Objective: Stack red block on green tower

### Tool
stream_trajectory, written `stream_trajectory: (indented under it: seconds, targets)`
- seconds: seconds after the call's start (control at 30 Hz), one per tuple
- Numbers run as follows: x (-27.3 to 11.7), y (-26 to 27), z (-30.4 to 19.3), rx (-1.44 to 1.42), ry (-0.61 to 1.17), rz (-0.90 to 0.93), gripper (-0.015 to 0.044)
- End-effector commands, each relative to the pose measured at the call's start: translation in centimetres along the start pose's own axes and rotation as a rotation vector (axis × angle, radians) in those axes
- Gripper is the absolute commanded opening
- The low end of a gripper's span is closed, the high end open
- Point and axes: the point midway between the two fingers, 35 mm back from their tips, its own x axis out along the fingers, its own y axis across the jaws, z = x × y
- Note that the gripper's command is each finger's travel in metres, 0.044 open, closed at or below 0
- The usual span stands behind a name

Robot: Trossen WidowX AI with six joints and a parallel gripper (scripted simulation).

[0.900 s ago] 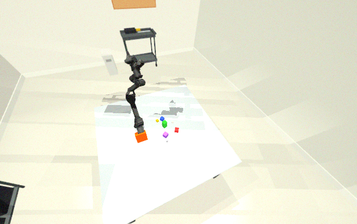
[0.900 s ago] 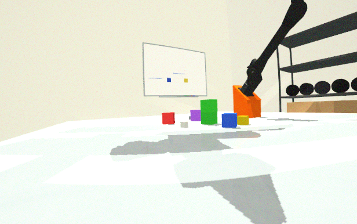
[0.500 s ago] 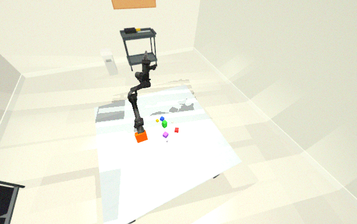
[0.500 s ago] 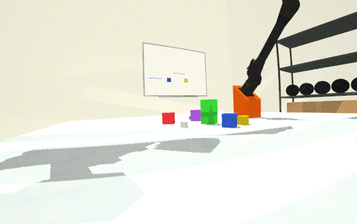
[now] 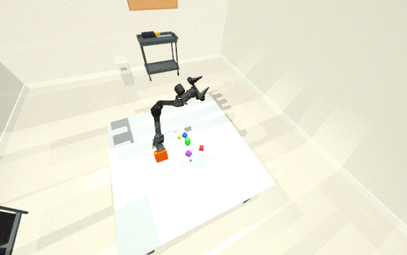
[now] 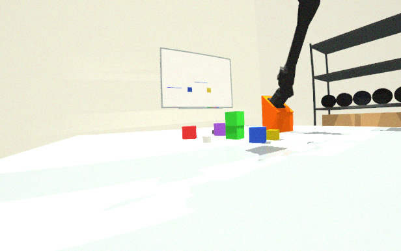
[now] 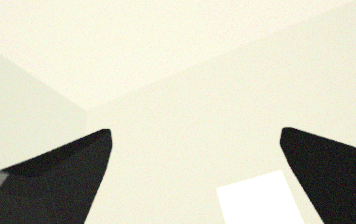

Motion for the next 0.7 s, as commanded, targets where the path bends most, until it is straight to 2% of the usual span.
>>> stream_trajectory:
  seconds: [0.0,0.2,0.37,0.53,0.67]
  targets:
    - [0.3,6.6,4.2,0.237,-0.099,0.213,0.044]
    - [-1.5,15.6,10.6,0.599,-0.173,0.57,0.044]
    - [-5.2,22.2,16.4,0.902,-0.159,0.919,0.044]
    - [-10.6,27.1,21.8,1.17,-0.055,1.294,0.044]
    - [-15.7,29.7,25.6,1.342,0.105,1.603,0.044]
